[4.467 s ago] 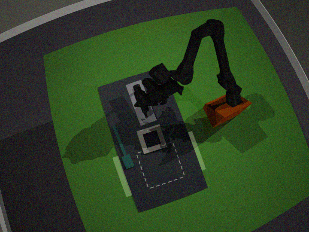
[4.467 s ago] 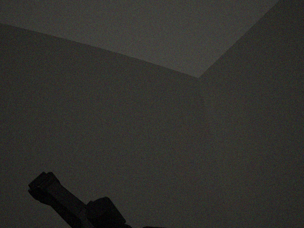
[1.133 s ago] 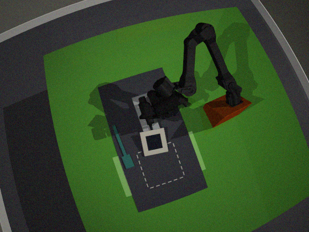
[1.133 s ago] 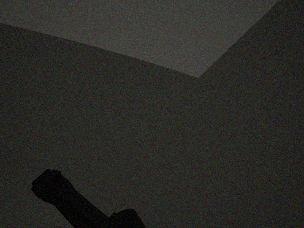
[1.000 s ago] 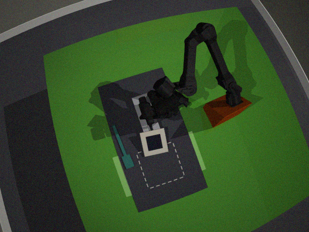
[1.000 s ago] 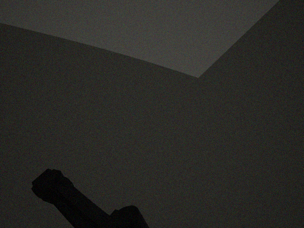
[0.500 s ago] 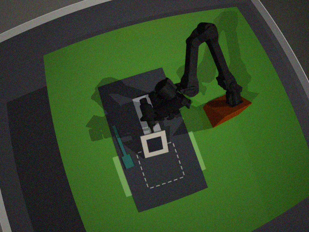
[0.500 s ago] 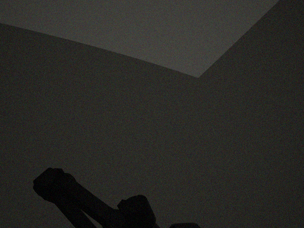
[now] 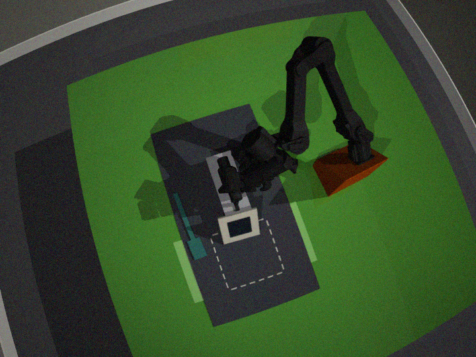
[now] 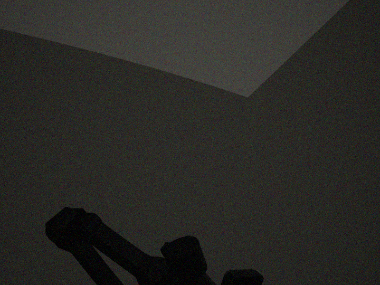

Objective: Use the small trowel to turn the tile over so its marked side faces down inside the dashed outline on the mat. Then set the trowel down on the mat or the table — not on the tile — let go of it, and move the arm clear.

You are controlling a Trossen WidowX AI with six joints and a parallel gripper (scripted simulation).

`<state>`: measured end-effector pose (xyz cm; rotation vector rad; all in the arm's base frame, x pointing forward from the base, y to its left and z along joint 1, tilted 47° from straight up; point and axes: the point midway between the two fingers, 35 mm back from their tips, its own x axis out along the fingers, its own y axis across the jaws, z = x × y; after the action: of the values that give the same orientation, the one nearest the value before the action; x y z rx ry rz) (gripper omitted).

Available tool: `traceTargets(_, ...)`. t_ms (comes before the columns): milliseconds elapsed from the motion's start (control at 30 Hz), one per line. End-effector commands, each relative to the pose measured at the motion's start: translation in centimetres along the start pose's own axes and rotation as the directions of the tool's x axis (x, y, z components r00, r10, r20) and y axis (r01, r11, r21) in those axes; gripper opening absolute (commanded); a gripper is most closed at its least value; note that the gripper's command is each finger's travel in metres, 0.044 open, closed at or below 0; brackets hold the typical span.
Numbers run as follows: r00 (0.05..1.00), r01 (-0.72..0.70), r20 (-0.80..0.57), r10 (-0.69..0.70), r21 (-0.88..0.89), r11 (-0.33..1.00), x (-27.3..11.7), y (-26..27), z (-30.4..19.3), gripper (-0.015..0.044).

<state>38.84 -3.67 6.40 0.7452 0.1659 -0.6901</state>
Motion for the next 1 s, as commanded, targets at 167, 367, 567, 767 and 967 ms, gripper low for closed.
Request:
traceTargets(167, 1.000, -0.021, -0.006, 0.021, 0.009, 1.000, -0.4, 1.0, -1.7, 0.0000)
traceTargets(367, 1.000, -0.021, -0.006, 0.021, 0.009, 1.000, -0.4, 1.0, -2.7, 0.0000)
traceTargets(567, 1.000, -0.021, -0.006, 0.021, 0.010, 1.000, -0.3, 0.9, -3.8, 0.0000)
traceTargets(767, 1.000, -0.021, -0.006, 0.021, 0.010, 1.000, -0.2, 0.7, -4.8, 0.0000)
traceTargets(967, 1.000, -0.021, -0.006, 0.021, 0.010, 1.000, -0.1, 0.7, -5.1, 0.0000)
